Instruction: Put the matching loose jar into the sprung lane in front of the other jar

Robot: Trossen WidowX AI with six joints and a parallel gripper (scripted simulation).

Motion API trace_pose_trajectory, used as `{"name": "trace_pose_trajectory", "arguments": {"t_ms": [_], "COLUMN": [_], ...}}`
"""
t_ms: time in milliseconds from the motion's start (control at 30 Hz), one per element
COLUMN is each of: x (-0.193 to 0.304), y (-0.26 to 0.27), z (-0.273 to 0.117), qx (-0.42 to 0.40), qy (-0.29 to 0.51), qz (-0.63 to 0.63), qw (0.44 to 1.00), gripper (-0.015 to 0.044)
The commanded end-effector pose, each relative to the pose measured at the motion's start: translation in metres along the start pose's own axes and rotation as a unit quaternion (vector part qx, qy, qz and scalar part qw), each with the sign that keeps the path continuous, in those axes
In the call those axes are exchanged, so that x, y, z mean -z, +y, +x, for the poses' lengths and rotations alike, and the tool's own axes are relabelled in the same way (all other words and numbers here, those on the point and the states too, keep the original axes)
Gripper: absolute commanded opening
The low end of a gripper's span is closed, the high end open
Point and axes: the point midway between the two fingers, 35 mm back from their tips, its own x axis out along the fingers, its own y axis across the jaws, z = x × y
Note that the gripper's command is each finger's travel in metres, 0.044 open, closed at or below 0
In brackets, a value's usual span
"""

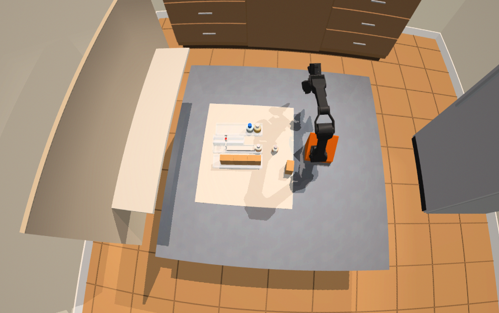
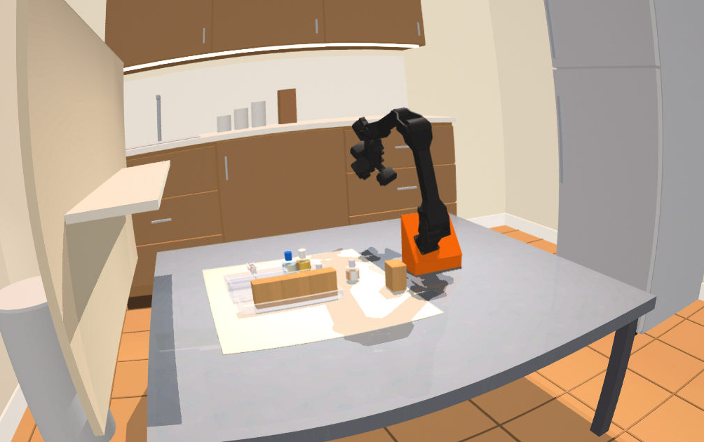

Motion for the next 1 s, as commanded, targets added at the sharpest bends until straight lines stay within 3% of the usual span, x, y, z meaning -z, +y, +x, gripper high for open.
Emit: {"name": "trace_pose_trajectory", "arguments": {"t_ms": [0, 300, 567, 733, 967], "x": [-0.064, -0.177, -0.245, -0.269, -0.273], "y": [0.018, 0.091, 0.179, 0.233, 0.238], "z": [-0.034, -0.099, -0.163, -0.199, -0.205], "qx": [-0.025, -0.130, -0.270, -0.355, -0.358], "qy": [-0.071, -0.172, -0.204, -0.190, -0.189], "qz": [0.017, 0.026, 0.075, 0.115, 0.116], "qw": [0.997, 0.976, 0.938, 0.908, 0.907], "gripper": [0.0440, 0.0440, 0.0440, 0.0440, 0.0440]}}
